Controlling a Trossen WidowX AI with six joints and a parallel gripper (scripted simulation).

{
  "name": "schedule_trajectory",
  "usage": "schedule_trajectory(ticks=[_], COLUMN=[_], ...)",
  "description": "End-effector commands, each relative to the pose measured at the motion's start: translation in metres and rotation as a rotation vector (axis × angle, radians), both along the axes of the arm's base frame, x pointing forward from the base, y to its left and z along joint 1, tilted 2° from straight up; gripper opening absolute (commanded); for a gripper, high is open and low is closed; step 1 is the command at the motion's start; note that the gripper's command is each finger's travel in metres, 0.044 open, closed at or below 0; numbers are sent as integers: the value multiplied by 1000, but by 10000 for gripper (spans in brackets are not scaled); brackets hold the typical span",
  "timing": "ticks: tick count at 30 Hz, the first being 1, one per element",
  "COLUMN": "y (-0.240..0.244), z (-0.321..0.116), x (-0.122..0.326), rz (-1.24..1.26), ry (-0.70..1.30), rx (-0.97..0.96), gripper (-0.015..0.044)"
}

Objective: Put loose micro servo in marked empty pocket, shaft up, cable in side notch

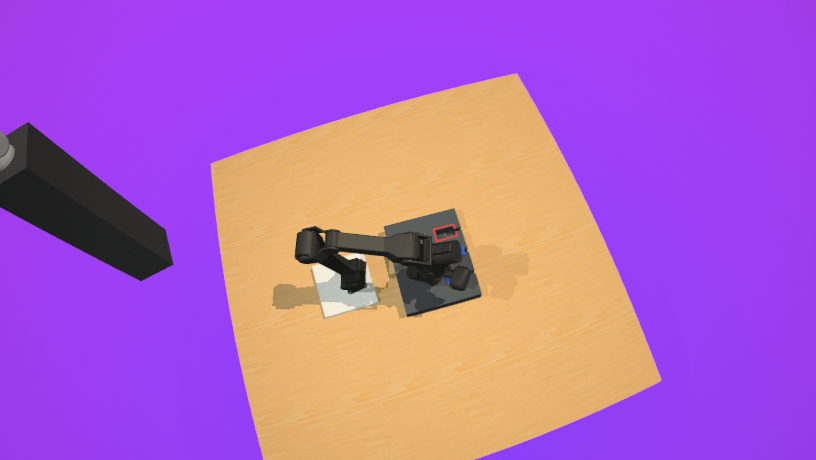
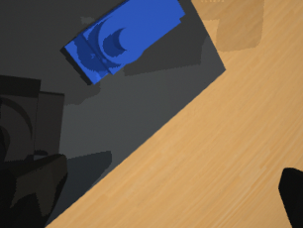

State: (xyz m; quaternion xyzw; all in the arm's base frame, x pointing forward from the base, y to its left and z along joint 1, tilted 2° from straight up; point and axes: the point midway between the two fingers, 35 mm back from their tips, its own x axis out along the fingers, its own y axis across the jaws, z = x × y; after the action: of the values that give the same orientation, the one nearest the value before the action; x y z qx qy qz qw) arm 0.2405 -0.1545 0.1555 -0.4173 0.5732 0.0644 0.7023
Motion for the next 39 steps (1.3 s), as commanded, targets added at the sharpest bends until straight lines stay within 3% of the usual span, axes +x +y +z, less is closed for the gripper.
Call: schedule_trajectory(ticks=[1,39], y=[7,70], z=[-1,6], x=[-1,-35], rz=[121,1306], ry=[73,566], rx=[-4,33], gripper=[440,440])
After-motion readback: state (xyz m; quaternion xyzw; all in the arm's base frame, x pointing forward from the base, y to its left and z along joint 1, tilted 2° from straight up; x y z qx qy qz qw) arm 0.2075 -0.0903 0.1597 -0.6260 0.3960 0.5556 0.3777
